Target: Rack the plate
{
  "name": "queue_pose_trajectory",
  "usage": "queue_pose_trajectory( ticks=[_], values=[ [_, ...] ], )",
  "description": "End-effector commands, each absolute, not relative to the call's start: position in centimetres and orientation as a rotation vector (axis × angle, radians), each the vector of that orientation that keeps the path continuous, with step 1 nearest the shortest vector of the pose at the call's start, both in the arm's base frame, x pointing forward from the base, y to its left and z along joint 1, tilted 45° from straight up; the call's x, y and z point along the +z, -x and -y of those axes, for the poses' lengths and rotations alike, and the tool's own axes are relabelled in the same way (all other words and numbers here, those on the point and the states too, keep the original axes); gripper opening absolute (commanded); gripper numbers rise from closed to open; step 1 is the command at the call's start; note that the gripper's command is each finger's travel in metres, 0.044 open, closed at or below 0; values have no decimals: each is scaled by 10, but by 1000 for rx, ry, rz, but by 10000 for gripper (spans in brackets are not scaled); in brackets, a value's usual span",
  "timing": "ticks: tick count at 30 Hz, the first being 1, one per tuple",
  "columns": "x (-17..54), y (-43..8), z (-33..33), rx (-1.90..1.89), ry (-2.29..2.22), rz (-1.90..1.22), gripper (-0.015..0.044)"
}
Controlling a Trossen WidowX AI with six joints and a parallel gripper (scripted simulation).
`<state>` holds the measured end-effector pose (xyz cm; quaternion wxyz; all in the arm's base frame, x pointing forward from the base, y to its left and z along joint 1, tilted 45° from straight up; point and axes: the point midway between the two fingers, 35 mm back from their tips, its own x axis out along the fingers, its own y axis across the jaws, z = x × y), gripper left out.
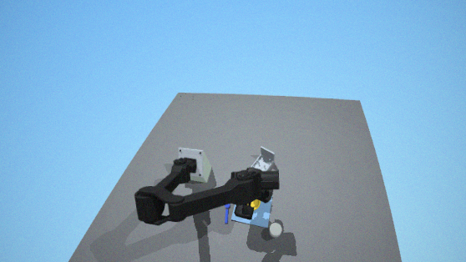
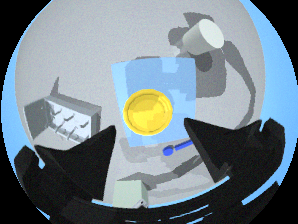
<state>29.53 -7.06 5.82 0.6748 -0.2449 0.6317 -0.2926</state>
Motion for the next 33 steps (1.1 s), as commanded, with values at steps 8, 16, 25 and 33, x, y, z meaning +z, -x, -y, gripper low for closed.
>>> queue_pose_trajectory(
  ticks=[8, 16, 25, 33],
  values=[
    [45, -296, 84, -659, 558, -1426, 400],
    [36, -296, 93, -660, 559, -1425, 400],
    [28, -297, 102, -662, 561, -1425, 400],
    [28, -297, 102, -662, 561, -1425, 400]
  ],
)
